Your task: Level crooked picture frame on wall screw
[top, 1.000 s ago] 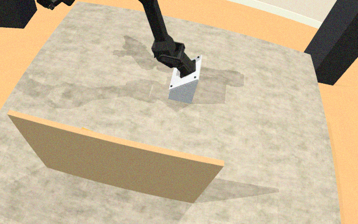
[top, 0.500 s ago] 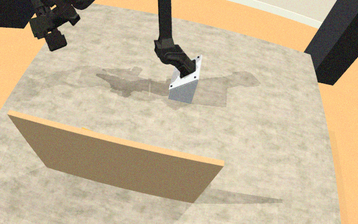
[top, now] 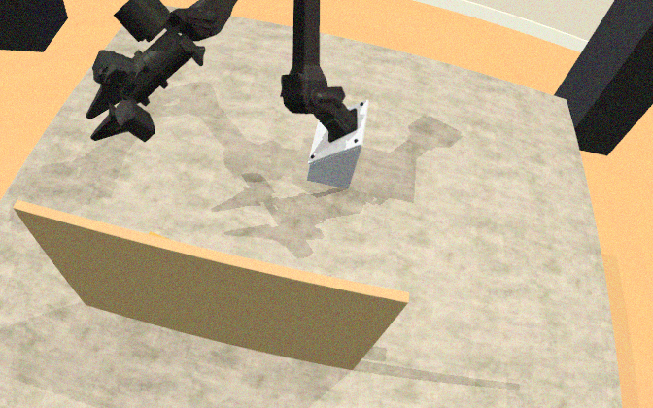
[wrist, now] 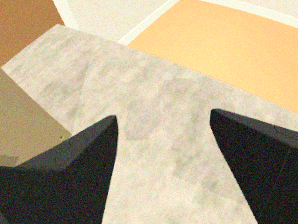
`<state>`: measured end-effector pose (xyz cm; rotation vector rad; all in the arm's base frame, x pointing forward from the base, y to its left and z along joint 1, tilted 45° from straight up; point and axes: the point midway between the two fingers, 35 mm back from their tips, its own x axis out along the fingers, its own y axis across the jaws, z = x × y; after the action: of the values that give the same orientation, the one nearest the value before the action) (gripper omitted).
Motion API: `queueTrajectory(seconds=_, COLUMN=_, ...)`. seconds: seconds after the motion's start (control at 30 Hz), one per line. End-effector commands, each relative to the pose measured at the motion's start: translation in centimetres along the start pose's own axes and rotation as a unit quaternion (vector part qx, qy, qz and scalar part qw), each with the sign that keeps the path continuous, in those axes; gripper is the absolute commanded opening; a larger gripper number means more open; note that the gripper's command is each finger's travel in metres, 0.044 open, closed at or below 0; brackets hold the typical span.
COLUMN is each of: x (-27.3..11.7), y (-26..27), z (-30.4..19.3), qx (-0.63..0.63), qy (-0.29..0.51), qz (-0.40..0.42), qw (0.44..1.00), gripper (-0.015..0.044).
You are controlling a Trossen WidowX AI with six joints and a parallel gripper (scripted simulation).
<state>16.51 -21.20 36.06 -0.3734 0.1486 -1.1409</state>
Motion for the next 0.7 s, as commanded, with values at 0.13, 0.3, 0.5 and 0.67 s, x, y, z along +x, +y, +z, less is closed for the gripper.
queueTrajectory(seconds=0.13, x=-6.3, y=11.5, z=-2.4, qx=0.229, qy=-0.023, qz=0.257, qw=0.939, gripper=0.0260)
queueTrajectory(seconds=0.3, x=-11.0, y=16.2, z=-4.2, qx=0.326, qy=0.011, qz=0.384, qw=0.864, gripper=0.0260)
queueTrajectory(seconds=0.5, x=-15.1, y=19.0, z=-5.9, qx=0.385, qy=0.057, qz=0.472, qw=0.791, gripper=0.0260)
queueTrajectory(seconds=0.67, x=-15.1, y=19.0, z=-5.9, qx=0.385, qy=0.057, qz=0.472, qw=0.791, gripper=0.0260)
